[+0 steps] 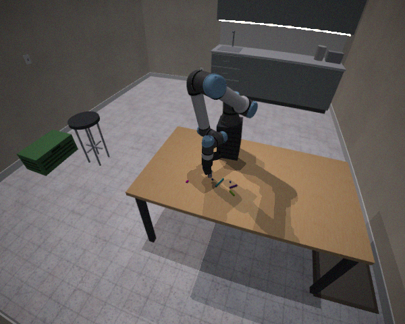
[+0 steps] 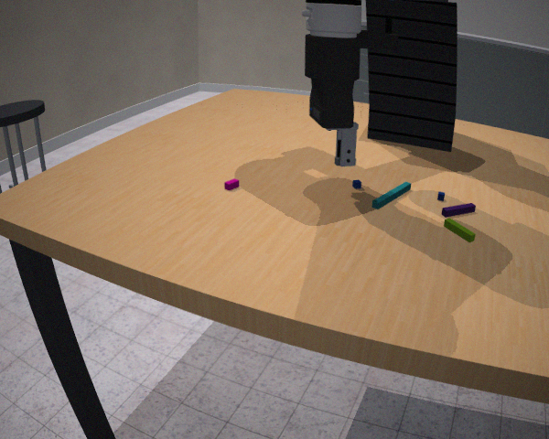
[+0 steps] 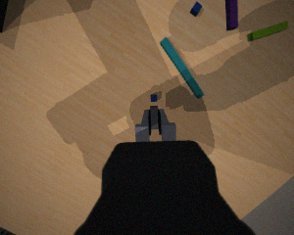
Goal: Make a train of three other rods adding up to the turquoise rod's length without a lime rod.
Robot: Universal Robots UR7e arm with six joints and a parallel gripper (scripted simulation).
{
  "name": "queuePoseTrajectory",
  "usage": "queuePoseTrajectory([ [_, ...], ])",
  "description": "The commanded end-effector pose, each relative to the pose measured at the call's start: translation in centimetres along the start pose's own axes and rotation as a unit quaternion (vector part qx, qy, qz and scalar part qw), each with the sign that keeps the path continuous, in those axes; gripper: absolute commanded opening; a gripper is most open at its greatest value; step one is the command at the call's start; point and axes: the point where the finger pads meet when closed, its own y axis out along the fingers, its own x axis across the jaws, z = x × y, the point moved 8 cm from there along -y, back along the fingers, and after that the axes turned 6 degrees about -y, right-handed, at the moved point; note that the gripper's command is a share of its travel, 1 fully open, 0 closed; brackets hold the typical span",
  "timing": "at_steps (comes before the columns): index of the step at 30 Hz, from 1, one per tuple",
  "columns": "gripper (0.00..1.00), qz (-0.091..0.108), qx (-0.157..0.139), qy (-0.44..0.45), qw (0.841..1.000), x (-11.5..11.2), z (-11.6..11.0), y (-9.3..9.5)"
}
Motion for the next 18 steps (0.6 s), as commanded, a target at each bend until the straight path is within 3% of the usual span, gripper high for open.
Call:
queuePoseTrajectory([
  [1,0.24,-0.001,-0.004,0.001,1.0,0.0,-0.3,1.6],
  [7,0.24,-0.001,-0.004,0.0,1.0,0.1,-0.3,2.5],
  [18,0.24,-0.001,-0.004,0.0,1.0,0.1,-0.2,2.6],
])
